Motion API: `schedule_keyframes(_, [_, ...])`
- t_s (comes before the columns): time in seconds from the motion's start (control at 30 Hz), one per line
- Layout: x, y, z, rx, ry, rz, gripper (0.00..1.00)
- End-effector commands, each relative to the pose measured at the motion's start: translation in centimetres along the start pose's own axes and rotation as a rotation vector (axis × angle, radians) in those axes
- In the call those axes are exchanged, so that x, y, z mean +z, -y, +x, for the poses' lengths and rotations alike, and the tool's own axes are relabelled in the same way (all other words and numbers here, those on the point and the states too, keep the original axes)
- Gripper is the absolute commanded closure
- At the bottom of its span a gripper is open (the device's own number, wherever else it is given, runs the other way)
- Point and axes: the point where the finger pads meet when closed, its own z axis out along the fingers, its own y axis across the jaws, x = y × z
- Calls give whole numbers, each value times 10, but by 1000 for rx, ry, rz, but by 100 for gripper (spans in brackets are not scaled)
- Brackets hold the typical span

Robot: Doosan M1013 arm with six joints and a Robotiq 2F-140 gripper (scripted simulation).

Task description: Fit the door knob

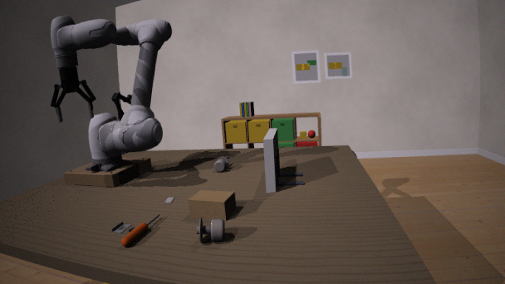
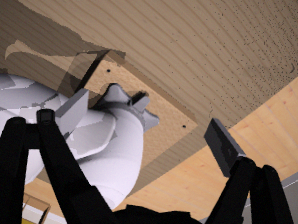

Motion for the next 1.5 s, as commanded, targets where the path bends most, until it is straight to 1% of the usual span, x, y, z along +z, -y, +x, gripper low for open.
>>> schedule_keyframes(0.0, [0, 0, 0, 0, 0, 0, 0])
schedule_keyframes(0.6, [0, 0, 0, -2, 0, 0, 0])
schedule_keyframes(0.77, [0, 4, 7, -72, -2, -4, 0])
schedule_keyframes(0.9, [-1, 17, 25, -247, -7, -16, 0])
schedule_keyframes(1.03, [-1, 43, 54, -549, -12, -35, 0])
schedule_keyframes(1.1, [-1, 43, 54, -549, -12, -35, 0])
schedule_keyframes(1.2, [1, 76, 81, -831, -14, -55, 0])
schedule_keyframes(1.23, [1, 76, 81, -856, -14, -56, 0])
schedule_keyframes(1.27, [2, 90, 90, -954, -14, -63, 0])
schedule_keyframes(1.3, [2, 90, 90, -972, -14, -64, 0])
schedule_keyframes(1.33, [4, 106, 99, -1082, -14, -71, 0])
schedule_keyframes(1.37, [4, 106, 99, -1093, -14, -72, 0])
schedule_keyframes(1.4, [6, 123, 108, -1209, -13, -80, 0])
schedule_keyframes(1.43, [6, 123, 108, -1220, -13, -80, 0])
schedule_keyframes(1.47, [8, 142, 115, -1336, -11, -89, 0])
